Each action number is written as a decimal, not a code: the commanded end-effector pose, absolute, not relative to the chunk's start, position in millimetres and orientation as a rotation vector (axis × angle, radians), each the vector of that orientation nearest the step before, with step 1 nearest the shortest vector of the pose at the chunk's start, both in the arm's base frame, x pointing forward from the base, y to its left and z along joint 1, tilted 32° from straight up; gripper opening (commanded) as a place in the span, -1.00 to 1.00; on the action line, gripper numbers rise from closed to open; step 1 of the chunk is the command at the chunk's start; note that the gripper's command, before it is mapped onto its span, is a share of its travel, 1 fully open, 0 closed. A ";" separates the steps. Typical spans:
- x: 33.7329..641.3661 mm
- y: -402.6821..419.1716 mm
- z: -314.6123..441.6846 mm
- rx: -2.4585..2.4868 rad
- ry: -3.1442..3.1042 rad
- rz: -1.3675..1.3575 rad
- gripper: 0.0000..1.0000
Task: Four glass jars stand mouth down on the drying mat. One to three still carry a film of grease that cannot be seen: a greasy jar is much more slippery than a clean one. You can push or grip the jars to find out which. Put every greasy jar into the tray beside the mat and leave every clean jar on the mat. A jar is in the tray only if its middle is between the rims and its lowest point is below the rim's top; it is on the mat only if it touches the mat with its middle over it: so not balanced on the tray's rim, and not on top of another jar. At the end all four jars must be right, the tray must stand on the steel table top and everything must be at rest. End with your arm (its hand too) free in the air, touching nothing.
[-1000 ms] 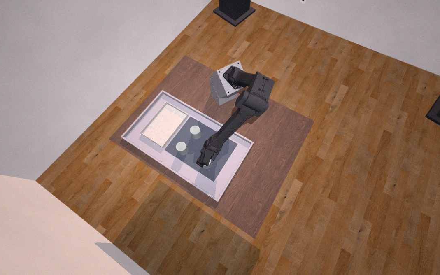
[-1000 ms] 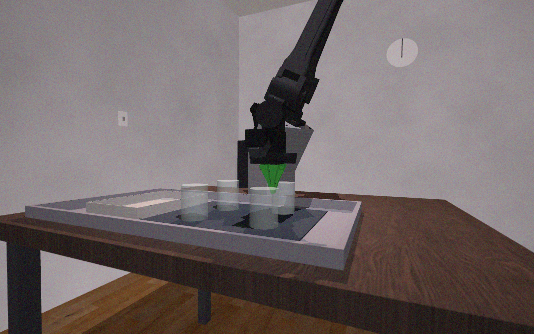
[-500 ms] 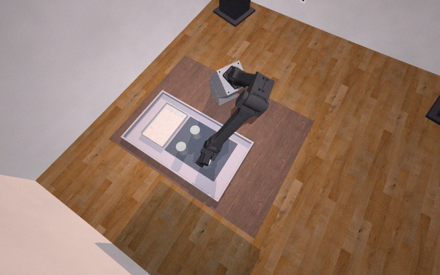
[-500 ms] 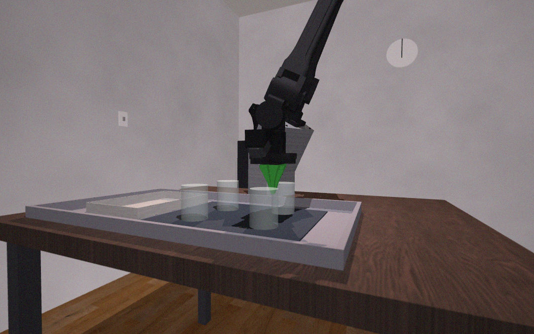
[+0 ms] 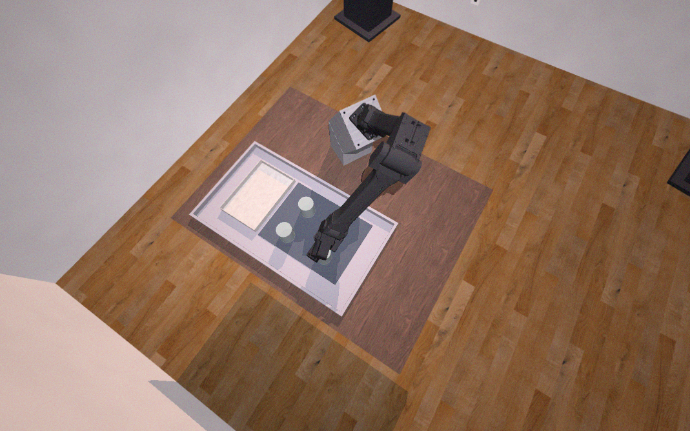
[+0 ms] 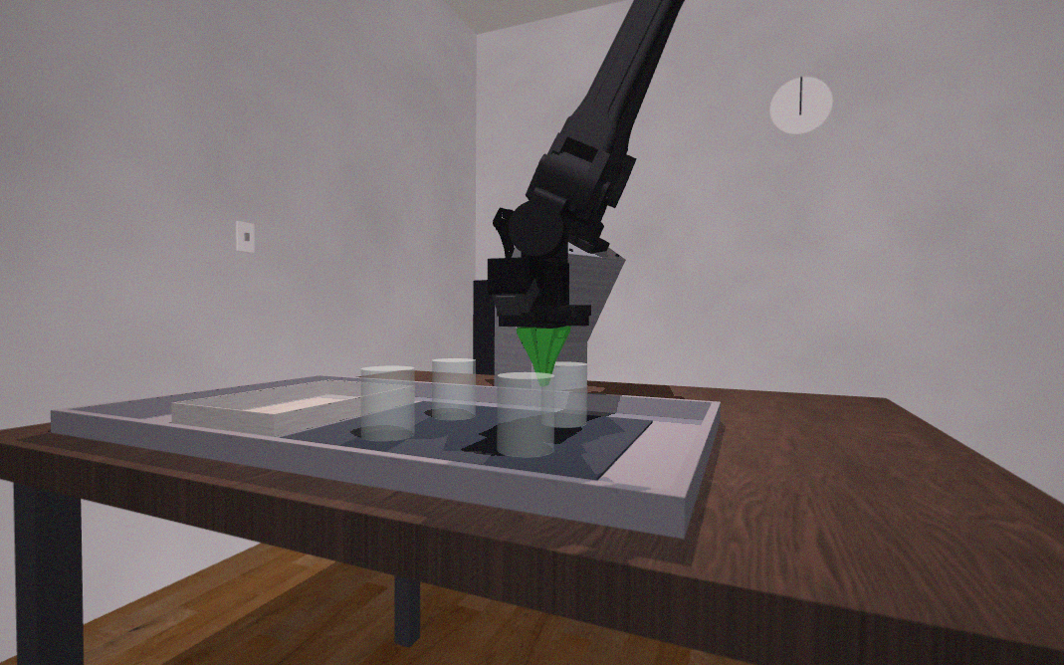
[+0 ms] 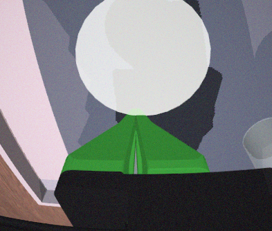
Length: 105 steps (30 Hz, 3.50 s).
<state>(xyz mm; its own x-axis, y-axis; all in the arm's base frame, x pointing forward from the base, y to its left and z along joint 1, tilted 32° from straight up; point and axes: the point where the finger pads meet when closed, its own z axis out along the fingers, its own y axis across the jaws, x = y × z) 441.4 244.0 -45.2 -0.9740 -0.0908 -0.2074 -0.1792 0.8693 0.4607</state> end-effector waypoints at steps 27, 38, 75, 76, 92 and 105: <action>470.5 246.3 -34.9 -0.211 2.817 0.736 -1.00; 471.8 246.4 -34.6 -0.211 2.817 0.736 -1.00; 475.9 246.8 -33.5 -0.211 2.817 0.736 -1.00; 476.0 246.8 -33.5 -0.211 2.817 0.736 -1.00; 477.8 247.0 -33.0 -0.211 2.817 0.736 -1.00; 479.5 247.1 -32.6 -0.211 2.817 0.736 -1.00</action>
